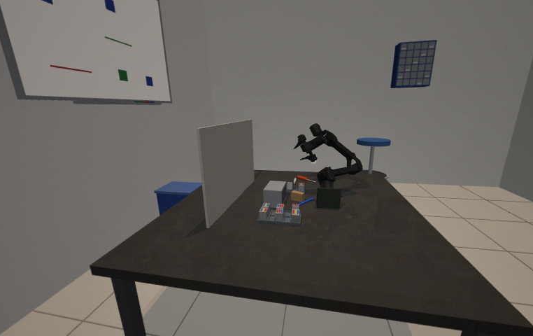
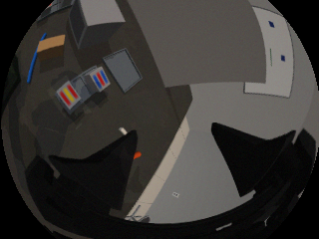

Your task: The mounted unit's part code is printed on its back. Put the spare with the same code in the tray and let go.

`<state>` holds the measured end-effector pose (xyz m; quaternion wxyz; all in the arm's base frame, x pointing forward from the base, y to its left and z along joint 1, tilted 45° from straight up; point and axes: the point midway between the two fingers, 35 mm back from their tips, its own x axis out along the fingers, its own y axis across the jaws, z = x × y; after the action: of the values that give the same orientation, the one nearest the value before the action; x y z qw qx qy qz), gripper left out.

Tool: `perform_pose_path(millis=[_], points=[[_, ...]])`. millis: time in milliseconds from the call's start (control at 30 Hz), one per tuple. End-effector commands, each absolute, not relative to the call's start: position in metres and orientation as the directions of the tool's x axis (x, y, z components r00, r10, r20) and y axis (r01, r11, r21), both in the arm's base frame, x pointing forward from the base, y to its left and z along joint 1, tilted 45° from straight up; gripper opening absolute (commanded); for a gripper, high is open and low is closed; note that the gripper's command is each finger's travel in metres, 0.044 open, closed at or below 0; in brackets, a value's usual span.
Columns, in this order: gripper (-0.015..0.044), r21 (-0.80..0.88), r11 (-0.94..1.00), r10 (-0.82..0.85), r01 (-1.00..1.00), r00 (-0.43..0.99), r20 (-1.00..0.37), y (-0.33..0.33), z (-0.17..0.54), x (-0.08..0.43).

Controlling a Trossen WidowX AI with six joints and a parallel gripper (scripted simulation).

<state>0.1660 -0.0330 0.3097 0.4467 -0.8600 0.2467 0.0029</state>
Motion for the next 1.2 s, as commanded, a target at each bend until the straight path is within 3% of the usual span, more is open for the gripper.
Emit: perform_pose_path(millis=[0,300,800,1167], points=[[0.0426,-0.767,-0.479,-0.422,-0.427,0.878,-0.225,-0.033,0.310,0.166],[0.0440,-0.794,-0.407,-0.417,-0.452,0.865,-0.279,-0.018,0.310,0.181],[0.0440,-0.808,0.221,-0.471,-0.546,0.665,-0.579,0.067,0.267,0.279],[0.0440,-0.707,0.595,-0.580,-0.383,0.405,-0.707,0.115,0.183,0.333]])
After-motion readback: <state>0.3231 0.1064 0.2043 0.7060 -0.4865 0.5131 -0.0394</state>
